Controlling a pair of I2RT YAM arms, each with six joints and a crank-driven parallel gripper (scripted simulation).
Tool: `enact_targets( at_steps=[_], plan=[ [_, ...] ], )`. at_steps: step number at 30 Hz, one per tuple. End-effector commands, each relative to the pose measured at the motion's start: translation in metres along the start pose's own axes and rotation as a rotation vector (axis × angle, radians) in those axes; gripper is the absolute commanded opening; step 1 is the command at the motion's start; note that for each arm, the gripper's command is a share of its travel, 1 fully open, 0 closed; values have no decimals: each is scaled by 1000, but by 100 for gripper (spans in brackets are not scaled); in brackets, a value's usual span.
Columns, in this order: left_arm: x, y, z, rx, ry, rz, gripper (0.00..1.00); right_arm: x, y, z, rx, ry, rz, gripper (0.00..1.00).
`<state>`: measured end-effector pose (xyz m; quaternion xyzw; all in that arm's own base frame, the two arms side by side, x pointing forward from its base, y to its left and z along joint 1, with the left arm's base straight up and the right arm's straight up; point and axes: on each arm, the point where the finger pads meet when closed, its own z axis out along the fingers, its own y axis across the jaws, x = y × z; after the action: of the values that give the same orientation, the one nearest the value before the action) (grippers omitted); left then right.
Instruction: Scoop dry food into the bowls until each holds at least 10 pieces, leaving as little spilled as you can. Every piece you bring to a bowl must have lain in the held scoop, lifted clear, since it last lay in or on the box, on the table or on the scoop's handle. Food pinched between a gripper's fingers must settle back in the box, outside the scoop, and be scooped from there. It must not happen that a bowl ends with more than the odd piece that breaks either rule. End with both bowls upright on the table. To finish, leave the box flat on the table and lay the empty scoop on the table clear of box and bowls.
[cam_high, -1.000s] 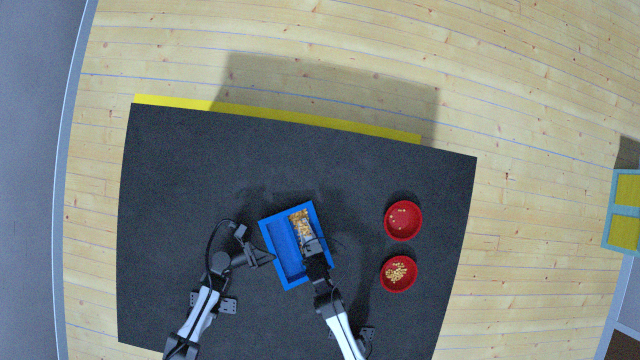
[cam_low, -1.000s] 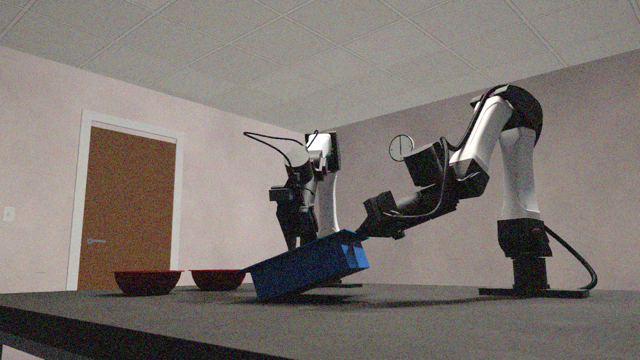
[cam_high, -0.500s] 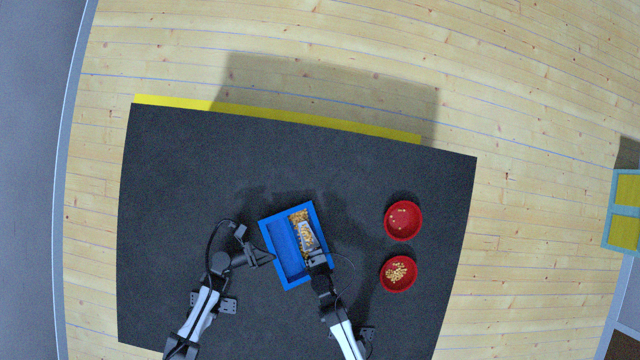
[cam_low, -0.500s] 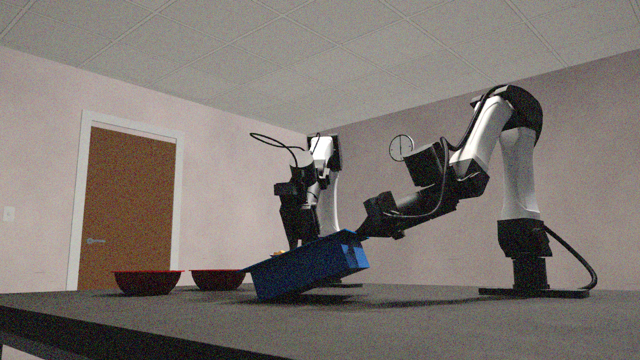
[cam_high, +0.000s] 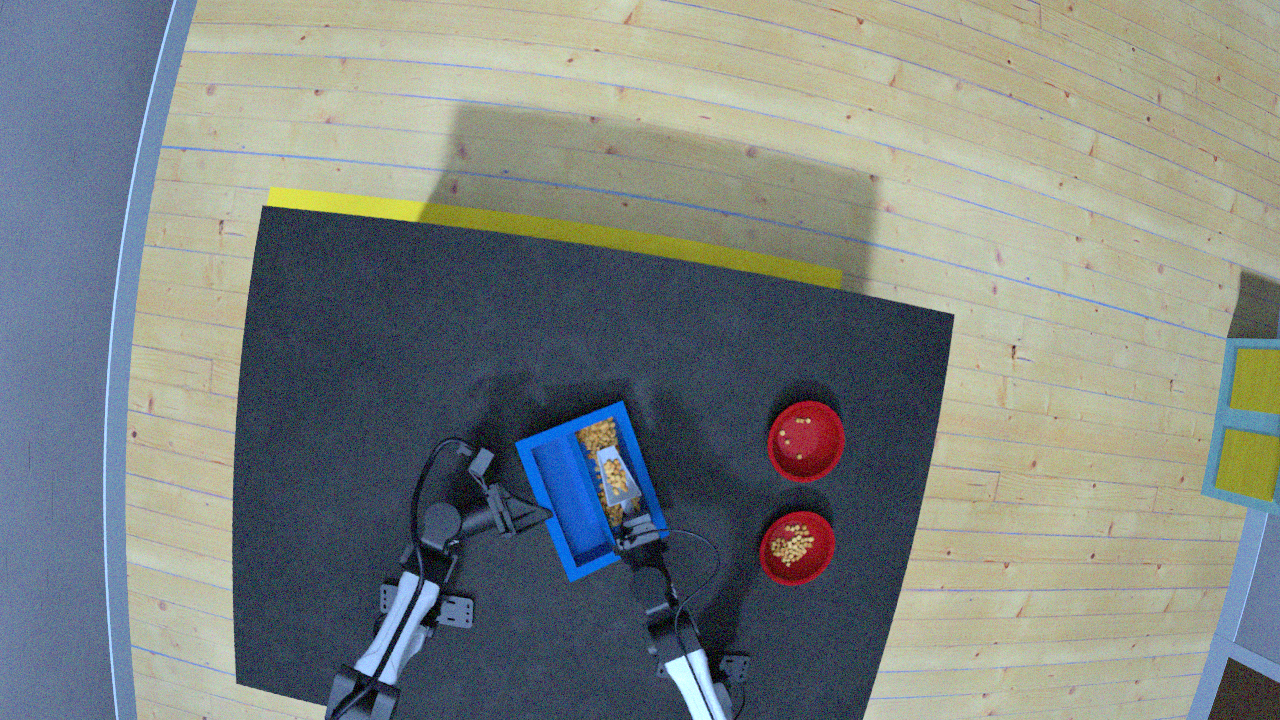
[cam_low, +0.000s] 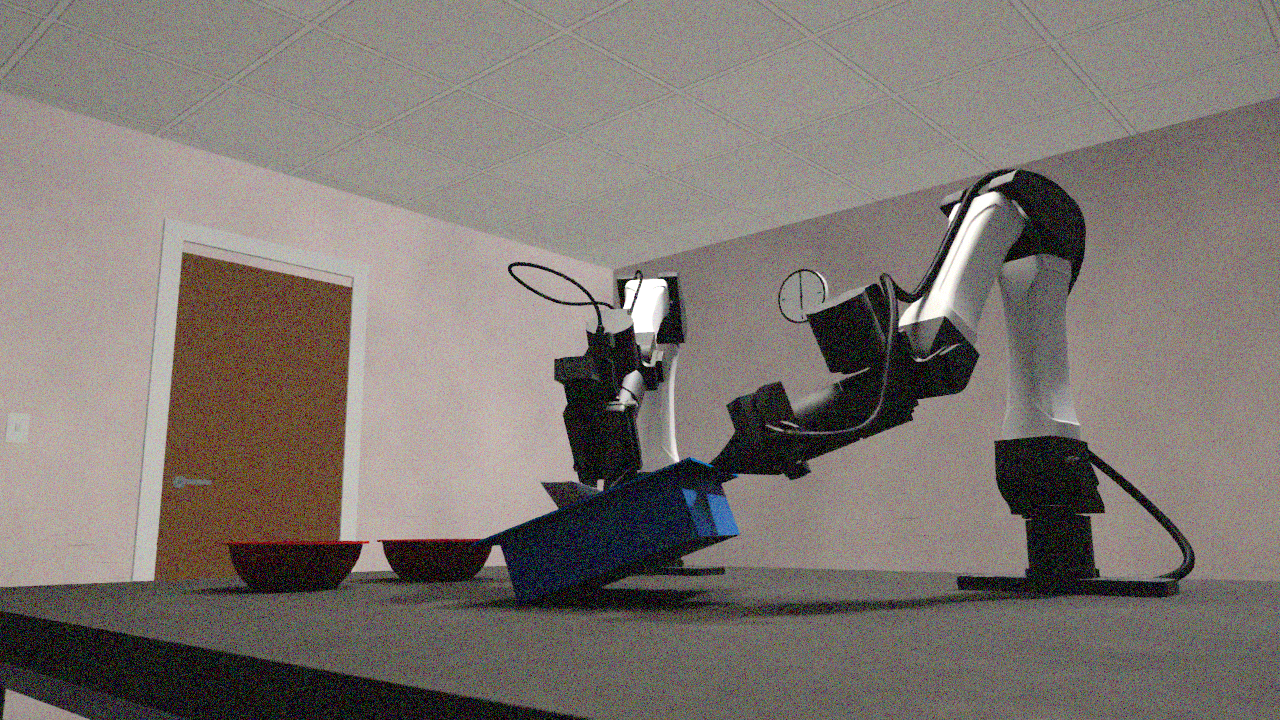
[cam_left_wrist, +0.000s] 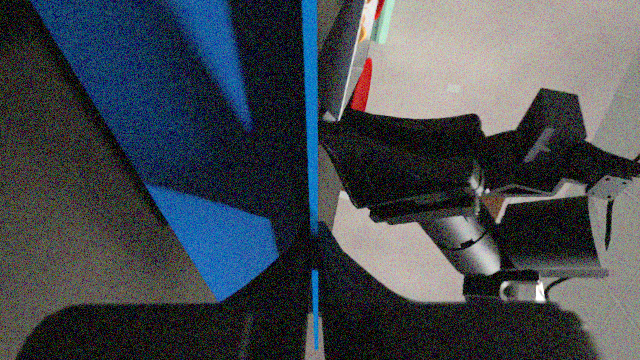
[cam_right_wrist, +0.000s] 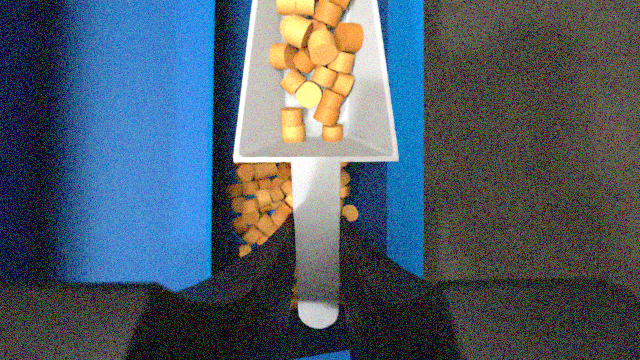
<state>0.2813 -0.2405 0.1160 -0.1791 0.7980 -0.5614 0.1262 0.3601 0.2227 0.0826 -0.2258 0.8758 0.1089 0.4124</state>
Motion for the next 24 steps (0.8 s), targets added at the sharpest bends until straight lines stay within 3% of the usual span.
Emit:
enact_targets(
  at_steps=[1,6,8,17,18,20,24],
  plan=[
    [-7,-36,-3,90,-15,102,0,-13,1,-2,1,-56,-5,0],
    [-7,-36,-3,90,-15,102,0,-33,0,-10,2,-103,-2,0],
    [-7,-36,-3,90,-15,102,0,-25,0,-18,-1,-35,-6,0],
    [-7,-36,-3,90,-15,102,0,-52,2,-31,-11,-83,-1,0],
    [-7,-36,-3,90,-15,102,0,-44,1,-37,-6,-21,-1,0],
    [-7,-36,-3,90,-15,102,0,-59,0,-39,-10,-72,3,0],
    [-7,-36,-3,90,-15,102,0,-58,2,-39,-14,-76,-2,0]
  ],
)
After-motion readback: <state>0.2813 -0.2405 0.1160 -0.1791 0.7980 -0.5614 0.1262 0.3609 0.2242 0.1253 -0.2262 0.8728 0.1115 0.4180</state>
